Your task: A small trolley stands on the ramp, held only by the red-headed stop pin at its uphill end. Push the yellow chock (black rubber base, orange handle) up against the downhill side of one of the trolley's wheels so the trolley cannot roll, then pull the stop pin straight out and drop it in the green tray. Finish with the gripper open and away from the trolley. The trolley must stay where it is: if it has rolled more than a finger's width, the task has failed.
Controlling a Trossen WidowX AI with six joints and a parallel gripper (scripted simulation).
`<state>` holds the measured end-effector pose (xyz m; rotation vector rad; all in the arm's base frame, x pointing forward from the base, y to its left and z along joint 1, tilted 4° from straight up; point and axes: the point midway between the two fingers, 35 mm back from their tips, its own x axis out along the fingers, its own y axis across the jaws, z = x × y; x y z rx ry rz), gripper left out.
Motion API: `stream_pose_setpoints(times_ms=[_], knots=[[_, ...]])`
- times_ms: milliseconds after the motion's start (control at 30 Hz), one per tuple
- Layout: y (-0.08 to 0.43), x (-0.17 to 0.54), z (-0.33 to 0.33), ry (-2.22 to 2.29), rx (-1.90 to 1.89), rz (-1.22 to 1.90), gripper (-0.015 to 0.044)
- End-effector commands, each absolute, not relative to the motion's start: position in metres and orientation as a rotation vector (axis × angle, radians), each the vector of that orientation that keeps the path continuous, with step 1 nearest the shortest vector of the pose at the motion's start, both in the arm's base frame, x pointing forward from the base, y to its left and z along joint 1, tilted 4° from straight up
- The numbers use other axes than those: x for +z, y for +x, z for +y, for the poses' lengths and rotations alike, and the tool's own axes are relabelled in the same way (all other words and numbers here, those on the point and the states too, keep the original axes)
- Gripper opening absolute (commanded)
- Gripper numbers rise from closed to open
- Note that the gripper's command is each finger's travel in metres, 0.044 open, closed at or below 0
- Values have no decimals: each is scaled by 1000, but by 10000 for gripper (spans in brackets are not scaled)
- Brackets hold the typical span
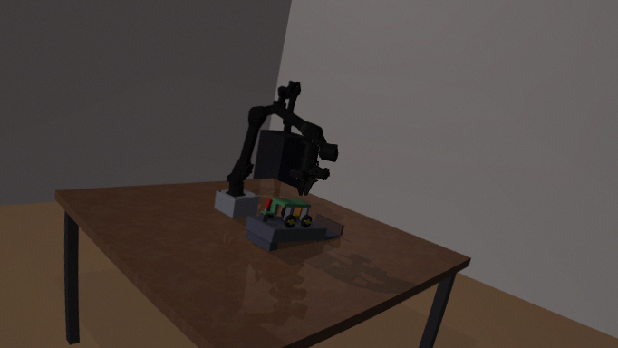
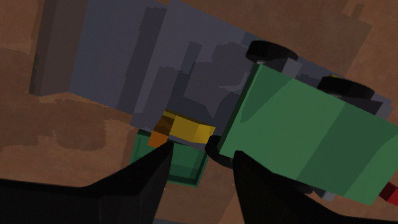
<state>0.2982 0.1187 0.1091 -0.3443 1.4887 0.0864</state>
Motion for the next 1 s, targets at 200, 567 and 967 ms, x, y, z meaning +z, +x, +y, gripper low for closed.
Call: stream_pose_setpoints(times_ms=[200, 567, 967], knots=[[314, 121, 73, -683, 314, 1482, 190], [322, 132, 21, -1044, 588, 1479, 190], [320, 145, -35, -1411, 928, 1456, 190]])
